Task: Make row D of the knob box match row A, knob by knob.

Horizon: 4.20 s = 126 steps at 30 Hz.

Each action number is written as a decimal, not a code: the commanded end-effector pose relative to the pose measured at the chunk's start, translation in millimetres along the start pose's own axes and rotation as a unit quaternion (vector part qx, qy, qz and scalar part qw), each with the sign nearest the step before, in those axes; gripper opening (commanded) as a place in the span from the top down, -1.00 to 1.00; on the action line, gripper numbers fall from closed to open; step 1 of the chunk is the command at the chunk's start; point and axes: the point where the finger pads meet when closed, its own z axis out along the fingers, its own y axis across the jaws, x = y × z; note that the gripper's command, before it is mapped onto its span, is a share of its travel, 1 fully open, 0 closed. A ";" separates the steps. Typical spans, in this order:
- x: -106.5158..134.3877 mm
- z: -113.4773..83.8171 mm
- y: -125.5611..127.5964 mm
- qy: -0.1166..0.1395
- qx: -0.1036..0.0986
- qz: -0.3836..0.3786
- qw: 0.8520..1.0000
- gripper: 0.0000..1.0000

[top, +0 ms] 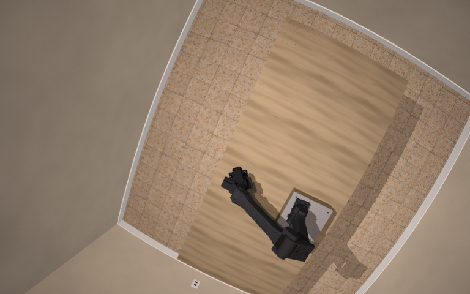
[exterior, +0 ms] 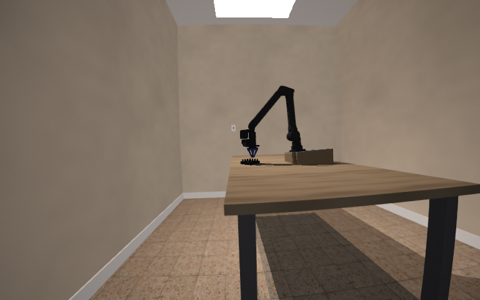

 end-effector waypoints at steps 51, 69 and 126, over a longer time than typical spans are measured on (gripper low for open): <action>-0.4 18.7 -2.1 -0.002 0.001 0.004 1.000 0.62; -0.4 18.7 -2.1 -0.002 0.001 0.004 1.000 0.62; 0.1 18.7 -2.3 -0.001 0.001 -0.010 1.000 0.83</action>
